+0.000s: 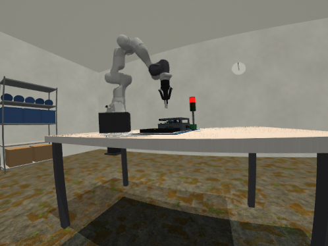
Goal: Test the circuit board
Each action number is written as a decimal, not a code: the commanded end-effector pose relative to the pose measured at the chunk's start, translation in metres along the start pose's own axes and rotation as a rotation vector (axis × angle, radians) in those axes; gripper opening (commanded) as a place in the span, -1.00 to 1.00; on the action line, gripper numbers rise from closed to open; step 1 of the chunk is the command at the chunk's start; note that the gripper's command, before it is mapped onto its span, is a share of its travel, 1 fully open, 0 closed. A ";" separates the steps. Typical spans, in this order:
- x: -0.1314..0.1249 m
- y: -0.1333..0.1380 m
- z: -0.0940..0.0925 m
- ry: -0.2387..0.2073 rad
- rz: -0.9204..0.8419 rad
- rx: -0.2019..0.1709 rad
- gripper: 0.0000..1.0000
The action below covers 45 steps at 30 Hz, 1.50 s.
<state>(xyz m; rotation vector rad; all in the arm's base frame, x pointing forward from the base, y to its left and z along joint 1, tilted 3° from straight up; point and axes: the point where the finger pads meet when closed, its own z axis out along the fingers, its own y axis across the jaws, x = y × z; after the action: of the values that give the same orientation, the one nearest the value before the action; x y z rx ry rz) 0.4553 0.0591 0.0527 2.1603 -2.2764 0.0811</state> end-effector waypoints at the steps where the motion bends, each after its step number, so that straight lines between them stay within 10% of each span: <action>1: -0.007 0.000 0.000 0.006 0.061 -0.004 -1.00; 45: -0.013 -0.001 0.070 0.006 0.061 -0.004 -1.00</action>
<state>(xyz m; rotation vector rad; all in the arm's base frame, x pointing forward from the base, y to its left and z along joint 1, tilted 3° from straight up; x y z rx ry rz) 0.4558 0.0683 -0.0190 2.1086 -2.3057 0.0769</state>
